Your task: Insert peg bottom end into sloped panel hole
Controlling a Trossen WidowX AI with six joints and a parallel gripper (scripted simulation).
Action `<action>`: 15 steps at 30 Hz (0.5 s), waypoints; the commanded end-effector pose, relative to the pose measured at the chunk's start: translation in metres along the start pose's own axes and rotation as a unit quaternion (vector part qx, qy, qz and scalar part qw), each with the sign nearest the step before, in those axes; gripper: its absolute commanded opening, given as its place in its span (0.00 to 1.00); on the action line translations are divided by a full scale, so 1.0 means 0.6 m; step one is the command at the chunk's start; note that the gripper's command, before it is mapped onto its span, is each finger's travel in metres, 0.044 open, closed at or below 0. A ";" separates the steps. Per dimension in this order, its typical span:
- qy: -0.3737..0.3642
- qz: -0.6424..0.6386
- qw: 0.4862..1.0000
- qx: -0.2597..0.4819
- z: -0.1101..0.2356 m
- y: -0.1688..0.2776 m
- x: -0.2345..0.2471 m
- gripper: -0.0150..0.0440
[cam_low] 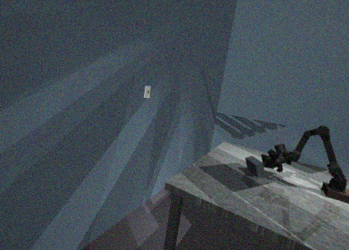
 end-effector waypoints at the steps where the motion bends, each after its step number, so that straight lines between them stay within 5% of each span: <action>1: 0.002 -0.002 1.000 0.000 -0.002 0.000 -0.001 0.25; 10: 0.000 0.000 1.000 0.000 -0.001 0.000 0.000 0.25; 15: 0.000 0.000 1.000 0.000 -0.001 0.000 0.000 0.48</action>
Point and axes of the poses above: the point midway between the two fingers, 35 mm back from their tips, its own z axis back along the fingers, its own x axis across the jaws, y = z × x, the point moved 10 cm from there along z, back along the fingers
